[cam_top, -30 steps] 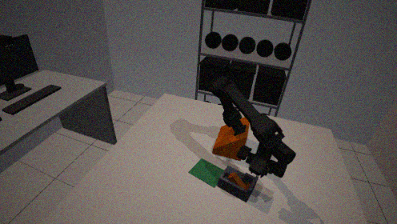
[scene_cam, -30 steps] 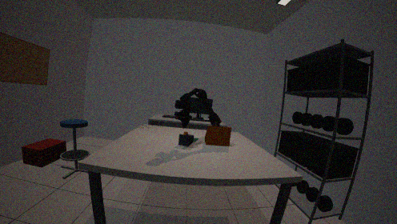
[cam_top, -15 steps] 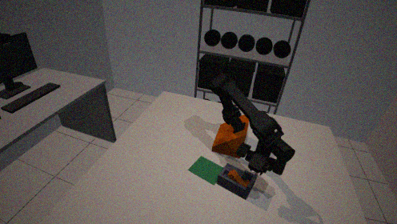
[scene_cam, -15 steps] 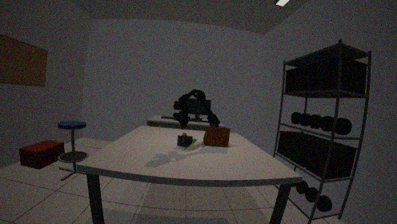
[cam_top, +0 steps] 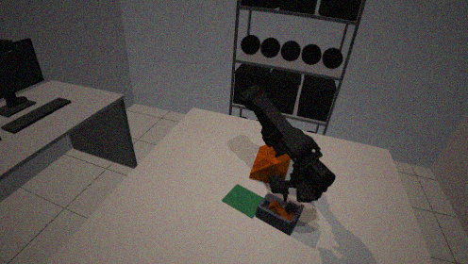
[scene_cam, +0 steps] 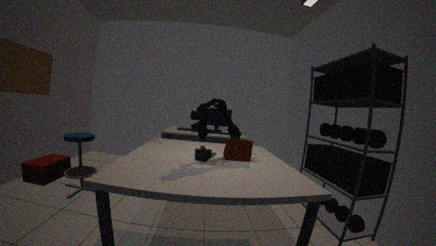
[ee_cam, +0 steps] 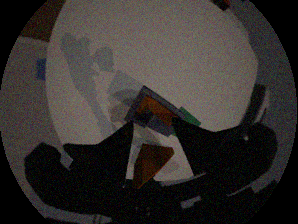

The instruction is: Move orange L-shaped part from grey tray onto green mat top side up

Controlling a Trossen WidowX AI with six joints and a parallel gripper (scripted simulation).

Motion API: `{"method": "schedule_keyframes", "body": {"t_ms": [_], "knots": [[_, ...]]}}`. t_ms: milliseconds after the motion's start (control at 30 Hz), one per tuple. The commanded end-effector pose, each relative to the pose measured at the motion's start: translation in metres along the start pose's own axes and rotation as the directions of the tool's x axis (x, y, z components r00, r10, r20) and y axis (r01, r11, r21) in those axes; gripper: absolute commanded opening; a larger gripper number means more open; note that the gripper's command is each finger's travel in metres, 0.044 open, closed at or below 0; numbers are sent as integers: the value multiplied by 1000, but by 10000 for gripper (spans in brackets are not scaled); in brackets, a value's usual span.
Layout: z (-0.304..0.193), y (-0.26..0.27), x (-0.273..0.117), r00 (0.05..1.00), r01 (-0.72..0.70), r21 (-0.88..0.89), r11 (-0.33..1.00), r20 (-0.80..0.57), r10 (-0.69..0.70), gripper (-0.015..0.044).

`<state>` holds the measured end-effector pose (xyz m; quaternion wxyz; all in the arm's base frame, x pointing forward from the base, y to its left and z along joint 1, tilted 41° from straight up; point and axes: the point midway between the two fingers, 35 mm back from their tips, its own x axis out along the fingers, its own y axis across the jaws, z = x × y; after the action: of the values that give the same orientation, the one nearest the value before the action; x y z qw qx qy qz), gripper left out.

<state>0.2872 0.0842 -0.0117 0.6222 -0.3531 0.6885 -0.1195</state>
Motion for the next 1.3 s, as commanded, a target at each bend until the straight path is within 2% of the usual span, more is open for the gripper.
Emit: {"method": "schedule_keyframes", "body": {"t_ms": [0, 100, 200, 567, 767, 1267], "knots": [[-18, -23, 2, 1000, 2, -502, 865, -17, -12, 280], [-25, -34, 3, 1000, -7, -713, 701, -22, -13, 280], [-29, -39, 3, 1000, -11, -798, 603, -24, -13, 280], [-29, -39, 4, 1000, -11, -798, 603, -24, -13, 280], [-30, -40, 31, 1000, -11, -798, 603, -24, -14, 280], [-30, -40, 51, 1000, -11, -798, 603, -24, -14, 280]]}}
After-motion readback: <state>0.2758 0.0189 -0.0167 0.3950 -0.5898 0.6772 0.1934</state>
